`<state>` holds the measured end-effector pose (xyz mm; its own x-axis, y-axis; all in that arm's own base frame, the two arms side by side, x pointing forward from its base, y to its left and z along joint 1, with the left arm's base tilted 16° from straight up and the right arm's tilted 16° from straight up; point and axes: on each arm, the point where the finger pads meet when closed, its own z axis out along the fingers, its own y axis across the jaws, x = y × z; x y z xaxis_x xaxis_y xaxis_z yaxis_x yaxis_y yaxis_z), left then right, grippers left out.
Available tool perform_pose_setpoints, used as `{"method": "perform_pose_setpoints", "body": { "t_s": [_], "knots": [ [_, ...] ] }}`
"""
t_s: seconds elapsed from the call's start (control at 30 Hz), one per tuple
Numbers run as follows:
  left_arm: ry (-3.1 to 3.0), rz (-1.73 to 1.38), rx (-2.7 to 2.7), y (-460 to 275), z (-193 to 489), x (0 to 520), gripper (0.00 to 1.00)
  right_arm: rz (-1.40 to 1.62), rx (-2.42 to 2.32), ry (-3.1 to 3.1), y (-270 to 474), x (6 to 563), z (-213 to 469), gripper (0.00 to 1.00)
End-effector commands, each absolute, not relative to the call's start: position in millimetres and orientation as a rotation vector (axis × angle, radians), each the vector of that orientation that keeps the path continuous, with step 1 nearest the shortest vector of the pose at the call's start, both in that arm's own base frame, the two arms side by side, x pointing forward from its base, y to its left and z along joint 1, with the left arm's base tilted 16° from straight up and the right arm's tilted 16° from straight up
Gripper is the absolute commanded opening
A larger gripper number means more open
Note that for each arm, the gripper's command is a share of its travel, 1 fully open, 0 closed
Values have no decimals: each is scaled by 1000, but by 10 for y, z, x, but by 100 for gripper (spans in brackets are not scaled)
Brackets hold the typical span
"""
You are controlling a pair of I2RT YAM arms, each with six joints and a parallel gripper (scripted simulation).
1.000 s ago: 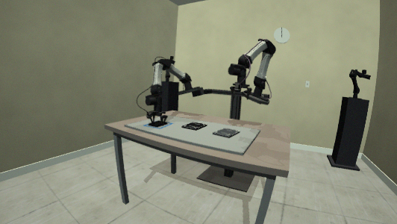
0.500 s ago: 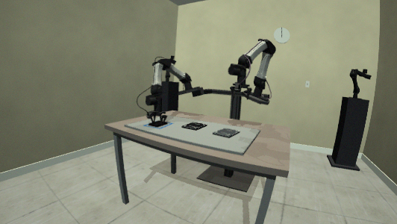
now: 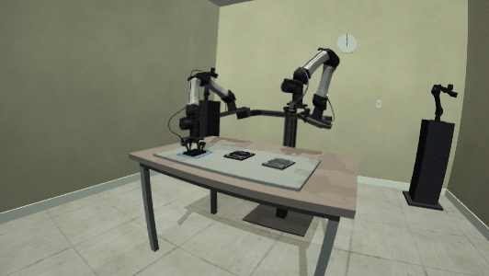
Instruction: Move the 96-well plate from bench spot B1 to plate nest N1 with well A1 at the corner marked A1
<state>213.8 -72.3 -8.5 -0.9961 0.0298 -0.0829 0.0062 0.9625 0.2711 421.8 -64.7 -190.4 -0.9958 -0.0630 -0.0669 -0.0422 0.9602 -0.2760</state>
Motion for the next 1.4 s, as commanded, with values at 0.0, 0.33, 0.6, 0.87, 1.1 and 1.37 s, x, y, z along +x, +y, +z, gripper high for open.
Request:
{"method": "perform_pose_setpoints", "body": {
  "t_s": [0.0, 0.33, 0.6, 0.87, 1.1, 1.37],
  "knots": [
    [3036, 415, 28, -712, -63, 2071, 100, -423, -86, 3026, -635, 4244, -1861, 0],
    [3036, 415, 28, -712, -63, 2071, 100, -417, -102, 3019, -567, 4251, -1733, 0],
    [3036, 415, 28, -712, -63, 2071, 100, -419, -96, 3018, -535, 4239, -1637, 0],
    [3036, 415, 28, -712, -63, 2071, 100, -422, -95, 3018, -503, 4222, -1511, 0],
    [3036, 415, 28, -712, -63, 2071, 100, -424, -95, 3018, -483, 4211, -1432, 0],
    [3036, 415, 28, -712, -63, 2071, 100, -427, -95, 3018, -451, 4193, -1305, 0]
  ]
}}
